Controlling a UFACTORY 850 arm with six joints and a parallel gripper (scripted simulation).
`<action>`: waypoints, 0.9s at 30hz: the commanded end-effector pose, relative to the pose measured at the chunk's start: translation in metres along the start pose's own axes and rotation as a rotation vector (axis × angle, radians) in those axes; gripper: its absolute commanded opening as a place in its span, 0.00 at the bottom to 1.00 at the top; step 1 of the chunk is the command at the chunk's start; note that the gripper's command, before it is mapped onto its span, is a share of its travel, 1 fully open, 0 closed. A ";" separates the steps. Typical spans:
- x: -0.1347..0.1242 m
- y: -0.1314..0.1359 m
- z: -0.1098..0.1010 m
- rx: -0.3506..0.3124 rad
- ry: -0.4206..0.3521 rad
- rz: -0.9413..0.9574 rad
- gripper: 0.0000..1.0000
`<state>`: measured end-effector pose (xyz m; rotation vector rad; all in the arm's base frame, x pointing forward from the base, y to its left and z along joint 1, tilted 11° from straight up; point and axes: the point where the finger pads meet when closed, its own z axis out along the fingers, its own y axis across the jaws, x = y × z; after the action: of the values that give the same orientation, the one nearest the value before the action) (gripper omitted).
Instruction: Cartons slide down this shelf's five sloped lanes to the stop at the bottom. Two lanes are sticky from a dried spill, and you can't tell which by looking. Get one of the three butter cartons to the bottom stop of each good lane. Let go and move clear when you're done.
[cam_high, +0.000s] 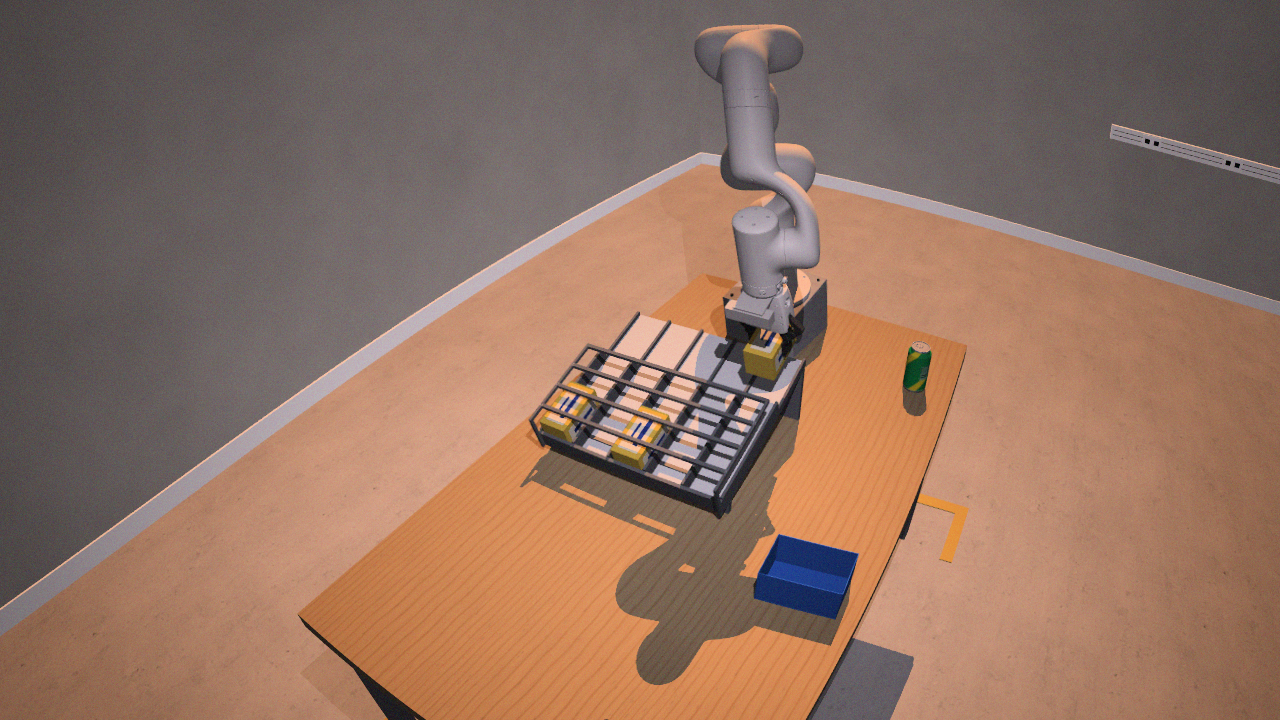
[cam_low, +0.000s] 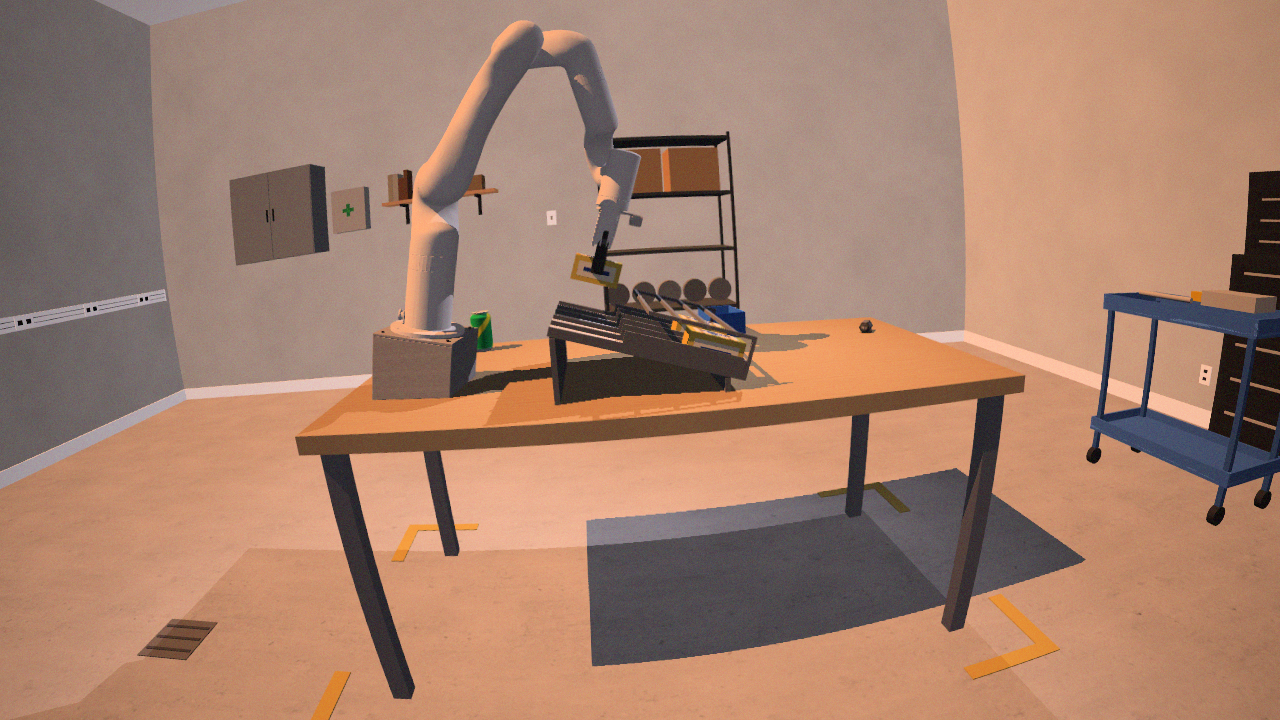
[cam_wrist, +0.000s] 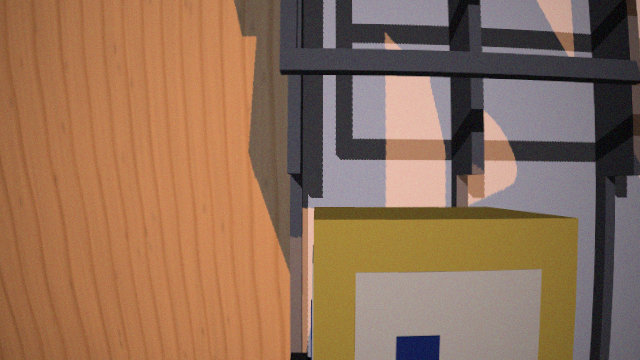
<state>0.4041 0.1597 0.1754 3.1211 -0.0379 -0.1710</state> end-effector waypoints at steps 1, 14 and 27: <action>0.001 -0.001 0.029 0.001 0.002 0.000 0.00; 0.001 -0.001 0.029 0.001 0.002 0.000 0.00; 0.001 -0.001 0.050 0.001 0.002 0.000 0.00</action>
<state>0.3984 0.1592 0.1253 3.1212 -0.0380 -0.1701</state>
